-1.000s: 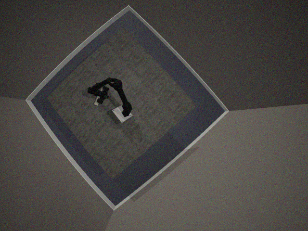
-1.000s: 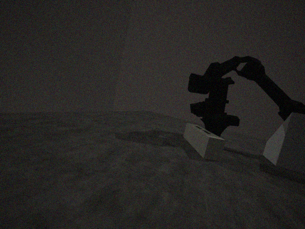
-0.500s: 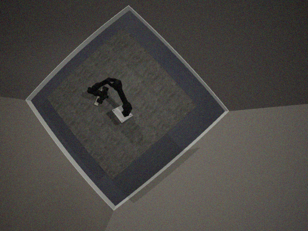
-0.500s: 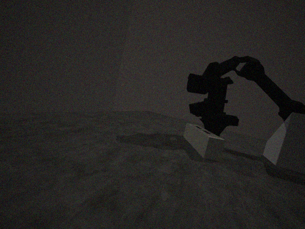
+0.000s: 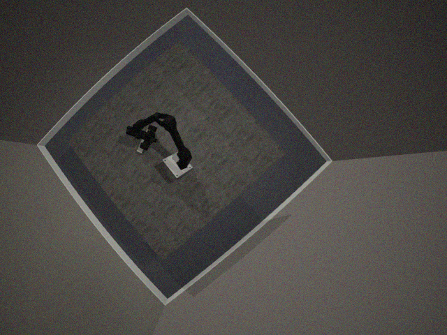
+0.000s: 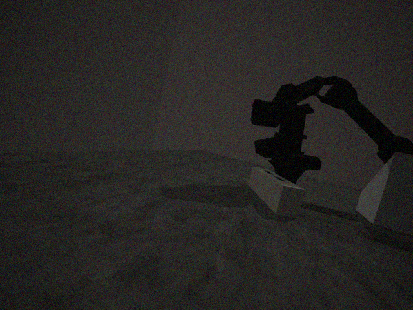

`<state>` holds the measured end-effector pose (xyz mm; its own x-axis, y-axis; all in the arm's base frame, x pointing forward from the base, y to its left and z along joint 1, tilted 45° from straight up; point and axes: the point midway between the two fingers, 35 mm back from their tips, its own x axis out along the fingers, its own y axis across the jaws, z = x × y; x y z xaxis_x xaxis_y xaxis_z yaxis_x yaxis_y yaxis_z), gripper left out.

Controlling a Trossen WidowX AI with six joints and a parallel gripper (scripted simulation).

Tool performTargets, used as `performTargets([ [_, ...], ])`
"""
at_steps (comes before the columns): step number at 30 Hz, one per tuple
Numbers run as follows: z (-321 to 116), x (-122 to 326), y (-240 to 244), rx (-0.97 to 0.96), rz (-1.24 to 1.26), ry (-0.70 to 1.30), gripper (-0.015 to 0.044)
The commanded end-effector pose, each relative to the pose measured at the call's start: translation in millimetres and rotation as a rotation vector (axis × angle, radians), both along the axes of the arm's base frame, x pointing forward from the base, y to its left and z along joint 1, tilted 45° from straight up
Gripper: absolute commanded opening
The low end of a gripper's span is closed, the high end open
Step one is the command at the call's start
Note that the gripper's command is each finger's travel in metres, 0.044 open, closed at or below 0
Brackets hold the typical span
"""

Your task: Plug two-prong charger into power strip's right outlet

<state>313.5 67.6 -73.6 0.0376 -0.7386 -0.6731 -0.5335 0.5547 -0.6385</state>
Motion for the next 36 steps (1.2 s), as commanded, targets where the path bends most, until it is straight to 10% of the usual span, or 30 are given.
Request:
performTargets([
  [1,-0.3,10.3,6.4,0.022,0.003,-0.034,0.0000],
  [36,2.3,6.8,5.5,0.022,0.003,-0.034,0.0000],
])
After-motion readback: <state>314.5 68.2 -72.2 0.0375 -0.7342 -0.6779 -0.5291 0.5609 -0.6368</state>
